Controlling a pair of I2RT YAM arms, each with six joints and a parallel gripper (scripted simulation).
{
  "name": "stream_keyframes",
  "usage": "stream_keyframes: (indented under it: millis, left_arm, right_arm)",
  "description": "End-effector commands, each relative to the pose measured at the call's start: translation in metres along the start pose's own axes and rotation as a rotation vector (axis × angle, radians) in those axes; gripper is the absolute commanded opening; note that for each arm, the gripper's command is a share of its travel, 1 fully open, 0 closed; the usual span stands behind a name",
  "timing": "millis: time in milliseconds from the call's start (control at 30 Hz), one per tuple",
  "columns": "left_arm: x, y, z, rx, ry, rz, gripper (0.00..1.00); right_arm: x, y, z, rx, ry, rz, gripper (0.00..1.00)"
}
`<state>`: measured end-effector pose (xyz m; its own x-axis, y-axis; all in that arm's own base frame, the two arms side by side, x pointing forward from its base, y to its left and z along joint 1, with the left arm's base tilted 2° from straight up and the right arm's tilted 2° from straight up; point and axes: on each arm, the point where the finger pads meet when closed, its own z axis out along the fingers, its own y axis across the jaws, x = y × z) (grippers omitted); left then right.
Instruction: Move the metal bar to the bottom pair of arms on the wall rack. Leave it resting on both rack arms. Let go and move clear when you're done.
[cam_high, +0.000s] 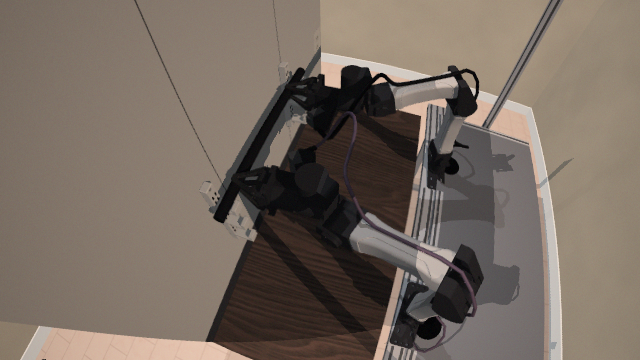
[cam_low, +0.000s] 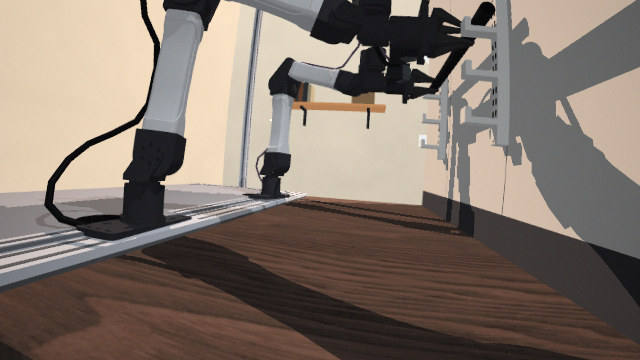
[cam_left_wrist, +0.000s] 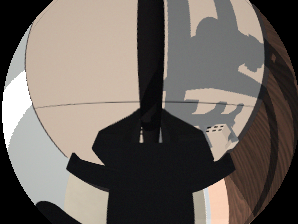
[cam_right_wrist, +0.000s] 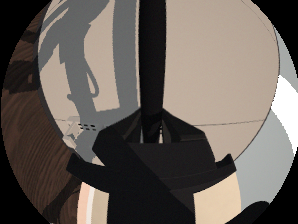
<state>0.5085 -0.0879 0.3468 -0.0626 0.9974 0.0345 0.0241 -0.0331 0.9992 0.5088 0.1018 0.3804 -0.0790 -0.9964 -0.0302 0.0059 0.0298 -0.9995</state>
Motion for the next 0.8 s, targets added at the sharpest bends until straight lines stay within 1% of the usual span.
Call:
stream_keyframes:
  millis: [0, 767]
  left_arm:
    - [-0.0055, 0.0087, -0.0024, -0.023, -0.015, 0.006, 0.00]
    - [-0.0055, 0.0087, -0.0003, -0.023, -0.015, 0.006, 0.00]
  right_arm:
    - [-0.0058, -0.0017, 0.0046, 0.005, -0.010, 0.006, 0.00]
    - [-0.0059, -0.0017, 0.0068, 0.005, -0.010, 0.006, 0.00]
